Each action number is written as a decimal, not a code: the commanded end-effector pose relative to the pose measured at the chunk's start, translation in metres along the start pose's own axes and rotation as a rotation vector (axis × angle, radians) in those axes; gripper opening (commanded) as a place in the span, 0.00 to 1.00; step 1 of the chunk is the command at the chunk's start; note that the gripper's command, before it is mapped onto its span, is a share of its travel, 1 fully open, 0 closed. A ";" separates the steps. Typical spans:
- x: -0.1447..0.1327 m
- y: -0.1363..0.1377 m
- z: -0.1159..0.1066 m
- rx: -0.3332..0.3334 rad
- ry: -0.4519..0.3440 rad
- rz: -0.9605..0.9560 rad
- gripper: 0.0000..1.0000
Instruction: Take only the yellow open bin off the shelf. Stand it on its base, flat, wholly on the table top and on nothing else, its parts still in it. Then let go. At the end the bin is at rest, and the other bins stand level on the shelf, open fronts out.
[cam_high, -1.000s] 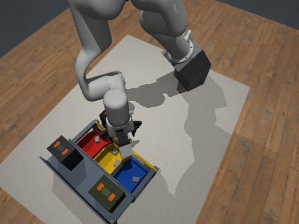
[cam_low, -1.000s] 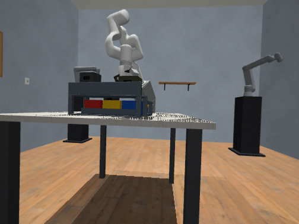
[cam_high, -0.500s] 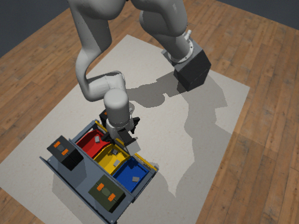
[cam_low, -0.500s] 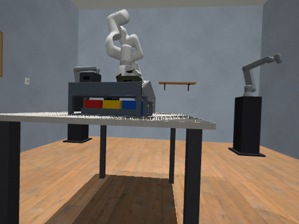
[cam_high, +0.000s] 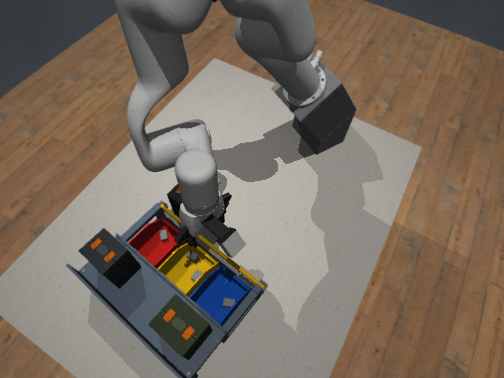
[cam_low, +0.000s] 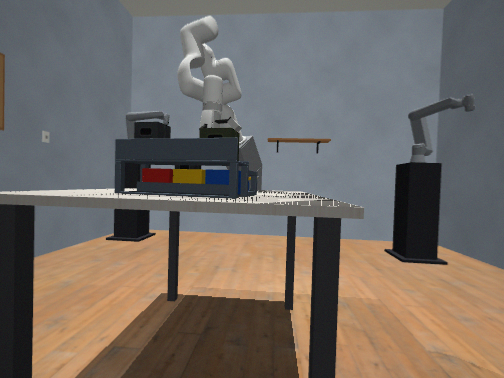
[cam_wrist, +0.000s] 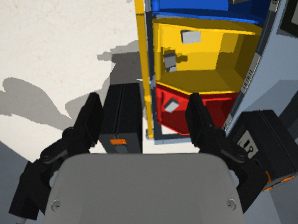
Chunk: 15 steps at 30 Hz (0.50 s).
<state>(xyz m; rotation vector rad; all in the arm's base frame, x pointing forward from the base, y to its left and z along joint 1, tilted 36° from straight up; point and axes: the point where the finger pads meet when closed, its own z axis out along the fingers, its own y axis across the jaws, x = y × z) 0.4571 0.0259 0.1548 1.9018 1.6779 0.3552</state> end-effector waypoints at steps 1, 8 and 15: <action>0.000 0.001 -0.001 0.010 0.008 -0.063 1.00; 0.000 0.001 -0.001 0.010 0.008 -0.063 1.00; 0.000 0.001 -0.001 0.010 0.008 -0.062 0.47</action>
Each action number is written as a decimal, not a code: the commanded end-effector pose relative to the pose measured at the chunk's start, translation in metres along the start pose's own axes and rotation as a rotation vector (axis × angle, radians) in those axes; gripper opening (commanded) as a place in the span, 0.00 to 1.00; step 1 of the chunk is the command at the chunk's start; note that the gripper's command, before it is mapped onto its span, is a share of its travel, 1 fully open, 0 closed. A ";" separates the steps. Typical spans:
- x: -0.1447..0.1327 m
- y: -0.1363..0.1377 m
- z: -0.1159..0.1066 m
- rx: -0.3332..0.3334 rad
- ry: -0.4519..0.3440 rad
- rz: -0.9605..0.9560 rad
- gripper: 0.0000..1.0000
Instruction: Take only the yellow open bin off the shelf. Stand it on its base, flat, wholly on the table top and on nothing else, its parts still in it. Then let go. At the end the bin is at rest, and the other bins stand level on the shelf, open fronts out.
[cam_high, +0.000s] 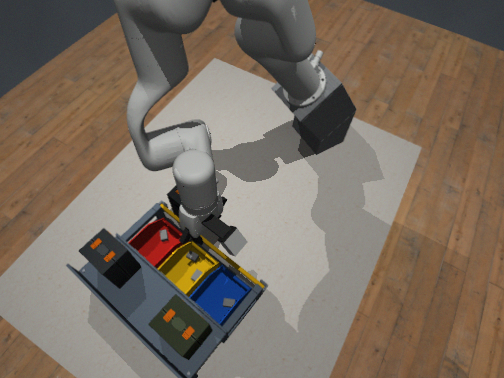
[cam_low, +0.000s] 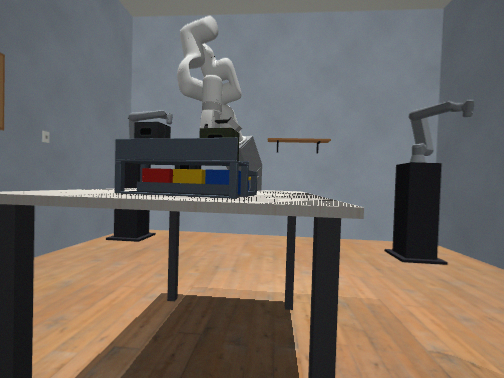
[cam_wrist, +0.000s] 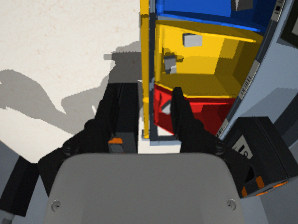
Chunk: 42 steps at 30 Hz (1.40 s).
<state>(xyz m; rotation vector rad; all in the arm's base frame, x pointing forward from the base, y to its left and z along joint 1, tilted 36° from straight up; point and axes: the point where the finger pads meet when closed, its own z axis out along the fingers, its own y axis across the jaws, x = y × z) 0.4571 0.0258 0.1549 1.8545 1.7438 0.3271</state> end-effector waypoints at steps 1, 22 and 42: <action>0.000 0.001 -0.001 -0.003 0.001 0.000 0.47; 0.000 0.001 -0.001 -0.003 0.001 0.000 0.47; 0.000 0.001 0.029 -0.002 0.001 -0.014 0.47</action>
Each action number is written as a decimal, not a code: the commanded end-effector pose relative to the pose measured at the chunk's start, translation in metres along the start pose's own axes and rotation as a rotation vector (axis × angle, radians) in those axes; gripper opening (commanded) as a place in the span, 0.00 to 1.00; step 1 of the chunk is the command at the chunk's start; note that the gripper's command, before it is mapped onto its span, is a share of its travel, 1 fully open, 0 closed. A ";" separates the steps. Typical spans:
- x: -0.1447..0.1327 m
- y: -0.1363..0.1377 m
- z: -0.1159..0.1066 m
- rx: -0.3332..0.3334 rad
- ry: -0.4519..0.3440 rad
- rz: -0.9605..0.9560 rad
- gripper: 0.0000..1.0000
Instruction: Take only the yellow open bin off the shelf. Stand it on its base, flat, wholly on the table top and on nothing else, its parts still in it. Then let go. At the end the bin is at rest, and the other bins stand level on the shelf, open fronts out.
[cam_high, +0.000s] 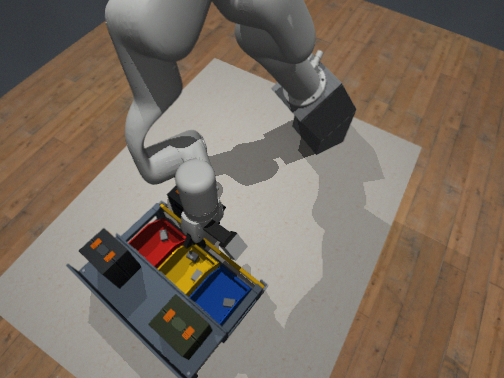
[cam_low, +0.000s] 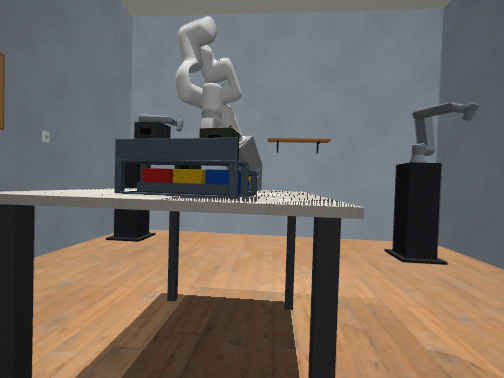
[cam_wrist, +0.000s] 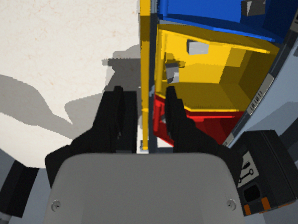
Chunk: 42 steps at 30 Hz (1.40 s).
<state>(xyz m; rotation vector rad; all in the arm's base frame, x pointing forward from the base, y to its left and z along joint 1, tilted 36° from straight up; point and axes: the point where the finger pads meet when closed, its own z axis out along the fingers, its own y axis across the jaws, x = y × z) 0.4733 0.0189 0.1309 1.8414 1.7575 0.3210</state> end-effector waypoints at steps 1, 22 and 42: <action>0.000 0.001 0.000 -0.003 0.000 0.000 0.47; 0.000 0.001 0.043 -0.003 0.001 0.000 0.47; 0.000 0.001 0.037 -0.003 0.000 0.000 0.47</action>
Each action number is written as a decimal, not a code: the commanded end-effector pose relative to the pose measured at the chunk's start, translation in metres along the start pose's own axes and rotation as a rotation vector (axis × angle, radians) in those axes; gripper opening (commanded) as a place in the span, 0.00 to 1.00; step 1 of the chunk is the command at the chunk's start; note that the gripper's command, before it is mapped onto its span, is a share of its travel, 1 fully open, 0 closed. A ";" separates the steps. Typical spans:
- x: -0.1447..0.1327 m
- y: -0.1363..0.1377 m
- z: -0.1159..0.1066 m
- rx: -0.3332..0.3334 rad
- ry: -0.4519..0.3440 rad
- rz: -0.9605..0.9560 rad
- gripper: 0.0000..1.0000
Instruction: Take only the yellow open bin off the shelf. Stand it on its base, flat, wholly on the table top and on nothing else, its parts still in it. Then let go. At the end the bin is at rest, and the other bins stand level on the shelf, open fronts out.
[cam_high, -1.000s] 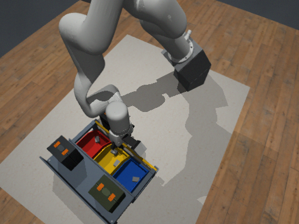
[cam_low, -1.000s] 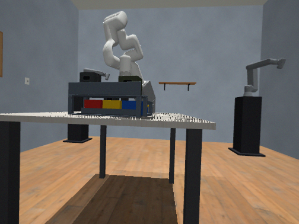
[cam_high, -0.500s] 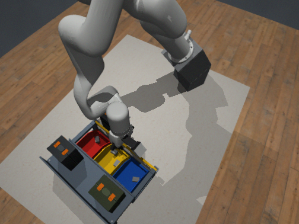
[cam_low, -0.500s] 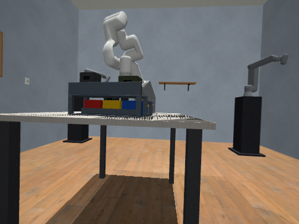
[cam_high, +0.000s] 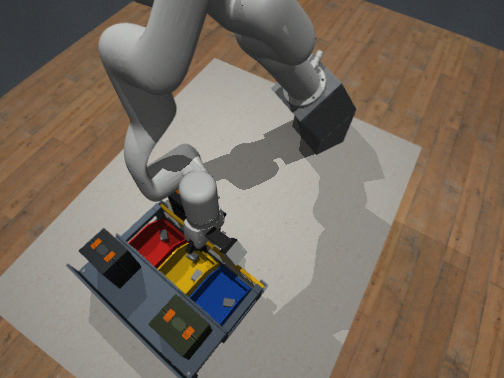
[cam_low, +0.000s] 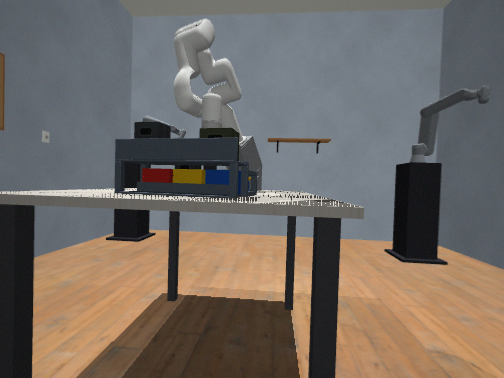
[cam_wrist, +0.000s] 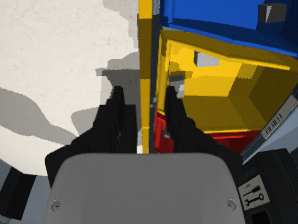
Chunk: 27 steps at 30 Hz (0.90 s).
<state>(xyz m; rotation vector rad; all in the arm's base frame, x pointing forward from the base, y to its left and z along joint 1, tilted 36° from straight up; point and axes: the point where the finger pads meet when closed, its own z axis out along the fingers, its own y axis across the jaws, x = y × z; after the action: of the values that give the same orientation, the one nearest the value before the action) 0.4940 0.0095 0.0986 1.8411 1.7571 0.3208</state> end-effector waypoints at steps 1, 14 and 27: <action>0.000 0.001 -0.004 -0.003 0.001 0.000 0.47; 0.000 0.001 -0.004 -0.003 0.001 0.000 0.47; 0.000 0.002 -0.006 -0.003 0.001 0.000 0.47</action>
<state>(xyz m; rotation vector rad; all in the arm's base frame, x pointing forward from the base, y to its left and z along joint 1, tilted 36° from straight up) 0.4917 0.0108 0.1029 1.8410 1.7569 0.3211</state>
